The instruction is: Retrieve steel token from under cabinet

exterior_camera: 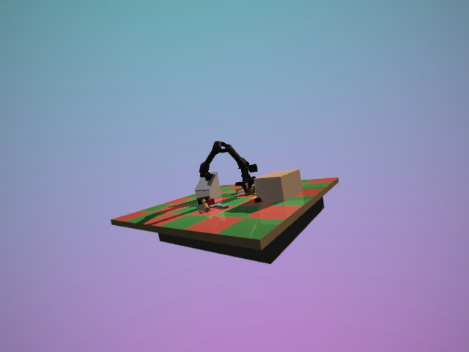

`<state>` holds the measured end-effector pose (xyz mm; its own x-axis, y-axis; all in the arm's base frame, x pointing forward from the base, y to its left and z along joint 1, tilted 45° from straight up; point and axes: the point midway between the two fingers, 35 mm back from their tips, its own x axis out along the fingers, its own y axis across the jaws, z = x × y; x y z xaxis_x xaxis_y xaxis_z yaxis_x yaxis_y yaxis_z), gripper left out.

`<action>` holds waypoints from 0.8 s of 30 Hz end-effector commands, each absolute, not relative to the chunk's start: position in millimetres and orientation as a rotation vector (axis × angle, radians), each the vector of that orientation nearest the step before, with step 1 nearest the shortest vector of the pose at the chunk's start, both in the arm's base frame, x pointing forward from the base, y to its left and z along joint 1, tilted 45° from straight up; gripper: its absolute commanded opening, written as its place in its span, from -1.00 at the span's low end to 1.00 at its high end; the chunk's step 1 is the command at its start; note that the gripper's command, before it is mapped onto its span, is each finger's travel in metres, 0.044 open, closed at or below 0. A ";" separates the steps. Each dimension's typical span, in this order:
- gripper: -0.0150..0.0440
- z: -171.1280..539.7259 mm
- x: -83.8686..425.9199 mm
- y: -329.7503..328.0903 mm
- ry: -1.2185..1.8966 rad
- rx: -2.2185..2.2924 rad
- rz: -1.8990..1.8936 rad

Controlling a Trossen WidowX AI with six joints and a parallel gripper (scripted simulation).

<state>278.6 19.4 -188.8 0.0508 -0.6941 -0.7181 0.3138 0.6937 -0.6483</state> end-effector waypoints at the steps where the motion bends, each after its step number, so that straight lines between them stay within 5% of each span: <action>1: -0.49 -192.3 265.7 20.9 1.315 -0.365 -0.793; 24: -0.49 -201.0 243.0 30.8 1.315 -0.361 -0.790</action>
<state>244.4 29.9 -201.1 0.0475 -0.6929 -0.7195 0.3082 0.6953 -0.6492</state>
